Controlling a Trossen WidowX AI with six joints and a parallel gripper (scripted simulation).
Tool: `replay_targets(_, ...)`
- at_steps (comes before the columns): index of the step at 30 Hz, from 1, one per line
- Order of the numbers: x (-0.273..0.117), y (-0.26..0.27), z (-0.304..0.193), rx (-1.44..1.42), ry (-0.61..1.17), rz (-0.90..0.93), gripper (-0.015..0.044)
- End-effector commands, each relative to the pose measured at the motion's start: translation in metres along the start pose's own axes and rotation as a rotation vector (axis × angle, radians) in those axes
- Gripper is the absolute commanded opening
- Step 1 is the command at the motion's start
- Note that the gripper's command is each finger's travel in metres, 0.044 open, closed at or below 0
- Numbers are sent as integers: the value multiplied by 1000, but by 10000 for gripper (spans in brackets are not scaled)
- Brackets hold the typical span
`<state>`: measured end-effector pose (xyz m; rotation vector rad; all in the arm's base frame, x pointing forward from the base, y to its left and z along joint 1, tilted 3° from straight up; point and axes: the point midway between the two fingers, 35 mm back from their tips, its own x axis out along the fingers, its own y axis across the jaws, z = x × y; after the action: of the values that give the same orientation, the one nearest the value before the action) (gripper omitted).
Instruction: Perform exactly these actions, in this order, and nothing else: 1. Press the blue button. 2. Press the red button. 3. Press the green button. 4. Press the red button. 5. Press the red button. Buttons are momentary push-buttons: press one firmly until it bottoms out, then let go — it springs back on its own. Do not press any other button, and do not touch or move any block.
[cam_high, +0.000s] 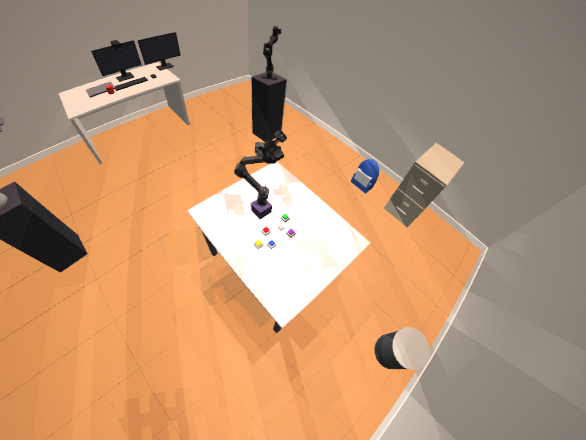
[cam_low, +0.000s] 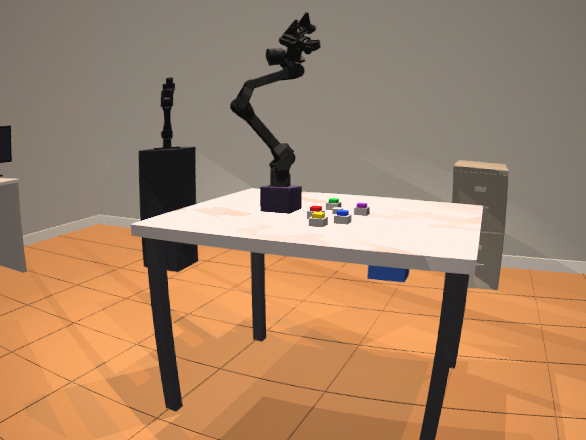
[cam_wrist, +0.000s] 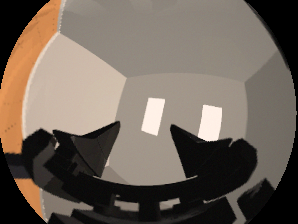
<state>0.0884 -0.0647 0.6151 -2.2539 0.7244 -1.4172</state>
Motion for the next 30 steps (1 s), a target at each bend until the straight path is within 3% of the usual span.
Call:
replay_targets(1,0,-2,1,-18,0,-5,400)
replay_targets(3,0,-15,13,-157,-4,-48,400)
replay_targets(7,-1,-59,75,-727,-25,-226,400)
replay_targets(15,-8,-73,203,-1552,-90,-548,400)
replay_targets(23,-27,-25,324,-2219,-187,-984,400)
replay_targets(30,-58,58,406,-2602,-277,-1550,400)
